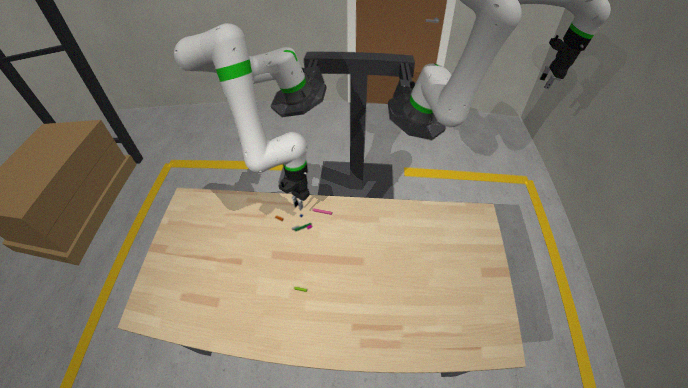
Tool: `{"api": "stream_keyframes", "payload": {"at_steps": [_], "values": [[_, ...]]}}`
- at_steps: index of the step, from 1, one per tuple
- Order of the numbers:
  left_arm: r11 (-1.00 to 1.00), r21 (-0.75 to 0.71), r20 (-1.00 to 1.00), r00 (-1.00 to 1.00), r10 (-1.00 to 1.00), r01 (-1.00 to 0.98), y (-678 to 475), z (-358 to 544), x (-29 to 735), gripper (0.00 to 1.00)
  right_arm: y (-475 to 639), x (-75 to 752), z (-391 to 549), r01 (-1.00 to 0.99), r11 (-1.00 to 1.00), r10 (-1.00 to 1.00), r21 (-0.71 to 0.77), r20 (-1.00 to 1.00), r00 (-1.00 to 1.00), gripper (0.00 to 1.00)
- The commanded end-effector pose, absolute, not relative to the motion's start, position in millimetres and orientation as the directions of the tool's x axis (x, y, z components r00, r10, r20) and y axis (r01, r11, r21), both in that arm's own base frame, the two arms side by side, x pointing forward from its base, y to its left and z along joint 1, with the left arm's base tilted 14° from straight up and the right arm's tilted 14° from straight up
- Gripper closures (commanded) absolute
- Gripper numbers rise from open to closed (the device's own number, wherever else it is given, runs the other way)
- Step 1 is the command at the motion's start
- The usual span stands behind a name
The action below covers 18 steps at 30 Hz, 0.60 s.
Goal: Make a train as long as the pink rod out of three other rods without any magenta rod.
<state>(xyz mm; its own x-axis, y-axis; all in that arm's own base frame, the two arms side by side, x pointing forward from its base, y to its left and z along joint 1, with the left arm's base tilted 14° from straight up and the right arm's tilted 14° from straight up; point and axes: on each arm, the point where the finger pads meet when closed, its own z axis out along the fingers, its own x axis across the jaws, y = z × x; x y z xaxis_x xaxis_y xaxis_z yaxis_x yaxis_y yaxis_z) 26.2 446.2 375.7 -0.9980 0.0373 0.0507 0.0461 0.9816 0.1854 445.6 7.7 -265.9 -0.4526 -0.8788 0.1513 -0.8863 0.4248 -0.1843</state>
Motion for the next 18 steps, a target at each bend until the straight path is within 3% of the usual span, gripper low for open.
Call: {"api": "stream_keyframes", "payload": {"at_steps": [1,18], "values": [[0.981,0.187,0.05,-0.998,0.037,0.046,446.2,376.7,26.3,0.0,8.0,446.1,-265.5,-0.886,0.425,-0.879,-0.185,0.151,-0.453,0.46],[0.981,0.187,0.05,-0.998,0.037,0.046,446.2,376.7,26.3,0.0,7.2,446.4,-269.7,-0.883,0.43,-0.876,-0.187,0.151,-0.458,0.46]]}}
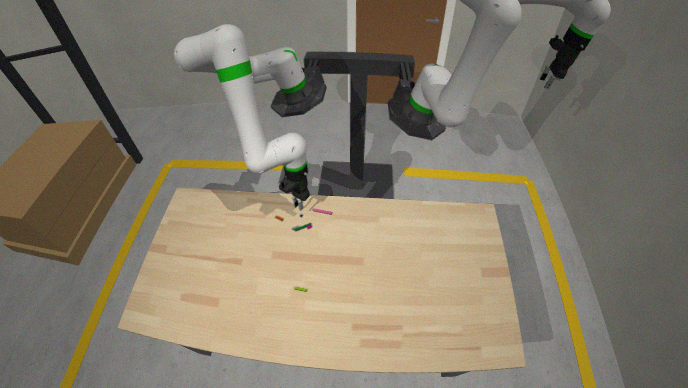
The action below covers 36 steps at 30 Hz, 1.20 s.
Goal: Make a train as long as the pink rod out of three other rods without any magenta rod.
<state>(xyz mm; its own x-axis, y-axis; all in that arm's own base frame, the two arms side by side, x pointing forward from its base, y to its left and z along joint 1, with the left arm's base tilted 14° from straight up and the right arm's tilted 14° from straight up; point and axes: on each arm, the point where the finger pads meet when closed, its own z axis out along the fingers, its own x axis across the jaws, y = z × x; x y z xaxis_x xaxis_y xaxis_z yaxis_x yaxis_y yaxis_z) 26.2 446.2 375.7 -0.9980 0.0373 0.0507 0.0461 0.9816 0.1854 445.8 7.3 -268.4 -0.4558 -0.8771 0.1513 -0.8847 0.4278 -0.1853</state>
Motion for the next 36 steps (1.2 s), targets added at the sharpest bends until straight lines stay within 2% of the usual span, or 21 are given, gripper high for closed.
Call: {"api": "stream_keyframes", "payload": {"at_steps": [1,36], "values": [[0.981,0.187,0.05,-0.998,0.037,0.046,446.2,376.7,26.3,0.0,7.2,446.4,-269.7,-0.883,0.43,-0.876,-0.187,0.151,-0.458,0.46],[0.981,0.187,0.05,-0.998,0.037,0.046,446.2,376.7,26.3,0.0,-0.5,449.9,-311.4,-0.883,0.43,-0.876,-0.187,0.151,-0.459,0.46]]}}
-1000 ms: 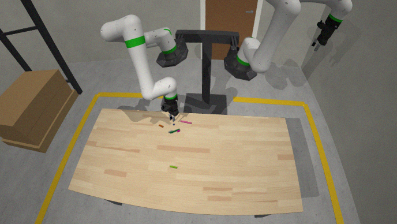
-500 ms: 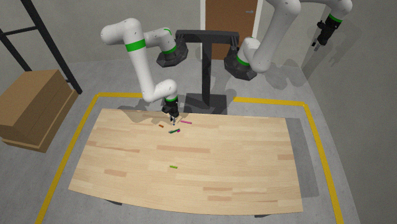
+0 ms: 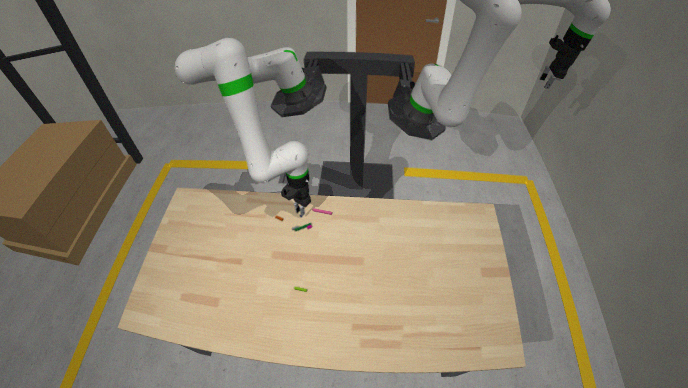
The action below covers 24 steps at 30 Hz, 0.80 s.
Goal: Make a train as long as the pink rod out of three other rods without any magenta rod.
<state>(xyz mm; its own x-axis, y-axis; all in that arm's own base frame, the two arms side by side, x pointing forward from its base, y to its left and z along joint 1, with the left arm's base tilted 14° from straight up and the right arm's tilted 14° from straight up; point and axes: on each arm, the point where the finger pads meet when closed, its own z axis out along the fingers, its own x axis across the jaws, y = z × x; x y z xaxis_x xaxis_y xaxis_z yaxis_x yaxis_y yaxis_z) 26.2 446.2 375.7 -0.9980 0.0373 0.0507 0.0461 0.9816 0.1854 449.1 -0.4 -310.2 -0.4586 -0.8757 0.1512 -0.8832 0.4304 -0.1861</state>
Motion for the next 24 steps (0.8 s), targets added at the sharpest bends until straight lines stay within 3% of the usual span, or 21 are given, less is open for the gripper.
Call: {"api": "stream_keyframes", "payload": {"at_steps": [1,24], "values": [[0.981,0.187,0.05,-0.998,0.037,0.046,446.2,376.7,26.3,0.0,-0.7,450.0,-312.4,-0.883,0.43,-0.876,-0.187,0.151,-0.459,0.46],[0.981,0.187,0.05,-0.998,0.037,0.046,446.2,376.7,26.3,0.0,-1.7,450.4,-317.9,-0.883,0.43,-0.876,-0.187,0.151,-0.459,0.46]]}}
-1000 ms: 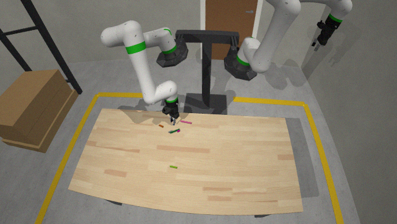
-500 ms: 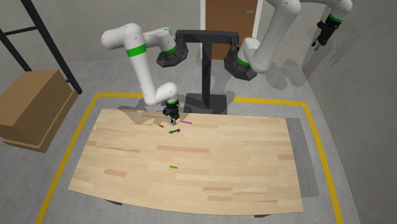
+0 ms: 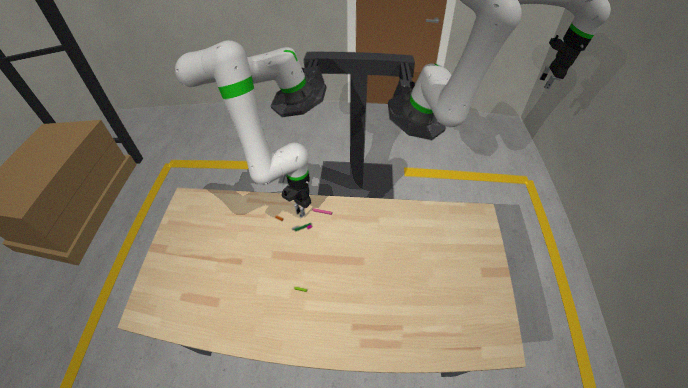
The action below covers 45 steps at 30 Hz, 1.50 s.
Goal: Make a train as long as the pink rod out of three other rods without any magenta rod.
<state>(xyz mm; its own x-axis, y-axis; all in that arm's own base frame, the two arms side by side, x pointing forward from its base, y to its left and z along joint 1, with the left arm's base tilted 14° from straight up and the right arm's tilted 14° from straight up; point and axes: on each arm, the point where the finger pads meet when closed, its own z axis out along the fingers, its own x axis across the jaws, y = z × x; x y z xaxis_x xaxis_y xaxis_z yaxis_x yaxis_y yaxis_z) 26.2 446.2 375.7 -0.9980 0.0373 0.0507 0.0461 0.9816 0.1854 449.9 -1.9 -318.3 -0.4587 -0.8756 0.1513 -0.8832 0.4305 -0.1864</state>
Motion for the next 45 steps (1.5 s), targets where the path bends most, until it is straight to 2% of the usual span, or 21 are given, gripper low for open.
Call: {"api": "stream_keyframes", "payload": {"at_steps": [1,45], "values": [[0.981,0.187,0.05,-0.998,0.037,0.046,446.2,376.7,26.3,0.0,-1.7,450.4,-317.9,-0.883,0.43,-0.876,-0.187,0.151,-0.459,0.46],[0.981,0.187,0.05,-0.998,0.037,0.046,446.2,376.7,26.3,0.0,-5.0,451.9,-332.4,-0.883,0.43,-0.876,-0.187,0.151,-0.459,0.46]]}}
